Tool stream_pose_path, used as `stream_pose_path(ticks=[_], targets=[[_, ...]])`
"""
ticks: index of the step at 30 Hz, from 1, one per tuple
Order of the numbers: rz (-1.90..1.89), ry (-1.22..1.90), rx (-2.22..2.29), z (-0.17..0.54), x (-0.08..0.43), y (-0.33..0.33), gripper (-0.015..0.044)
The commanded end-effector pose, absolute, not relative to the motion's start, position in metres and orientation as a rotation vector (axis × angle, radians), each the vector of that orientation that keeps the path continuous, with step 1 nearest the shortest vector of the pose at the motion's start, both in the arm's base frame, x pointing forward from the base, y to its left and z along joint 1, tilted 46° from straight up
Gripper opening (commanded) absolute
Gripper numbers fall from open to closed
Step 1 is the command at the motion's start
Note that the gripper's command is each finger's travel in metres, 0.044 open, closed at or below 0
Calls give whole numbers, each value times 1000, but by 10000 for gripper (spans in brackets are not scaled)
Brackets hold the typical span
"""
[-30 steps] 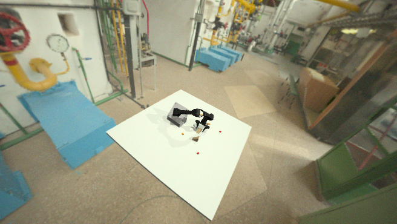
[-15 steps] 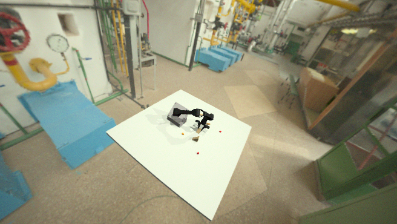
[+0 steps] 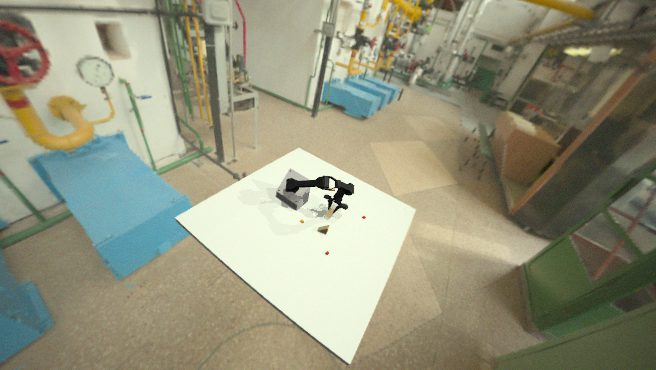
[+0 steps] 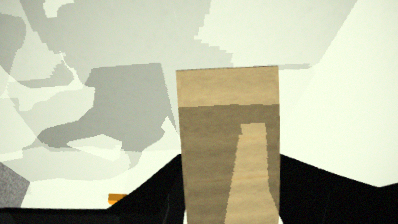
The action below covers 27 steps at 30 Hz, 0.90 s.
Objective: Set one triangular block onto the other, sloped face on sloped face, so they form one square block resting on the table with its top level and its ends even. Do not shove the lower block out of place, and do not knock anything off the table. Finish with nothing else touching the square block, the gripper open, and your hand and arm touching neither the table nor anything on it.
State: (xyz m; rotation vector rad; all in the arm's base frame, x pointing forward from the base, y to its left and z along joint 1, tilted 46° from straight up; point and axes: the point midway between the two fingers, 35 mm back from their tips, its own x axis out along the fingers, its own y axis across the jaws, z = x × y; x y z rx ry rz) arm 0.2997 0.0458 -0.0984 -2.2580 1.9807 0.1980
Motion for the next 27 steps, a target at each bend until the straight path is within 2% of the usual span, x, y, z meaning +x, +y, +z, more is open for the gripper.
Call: stream_pose_path(ticks=[1,10,27], targets=[[192,1946,-2238,-79,299,64,0],[200,1903,-2218,-50,292,91,0],[161,1877,-2152,-52,291,89,0]])
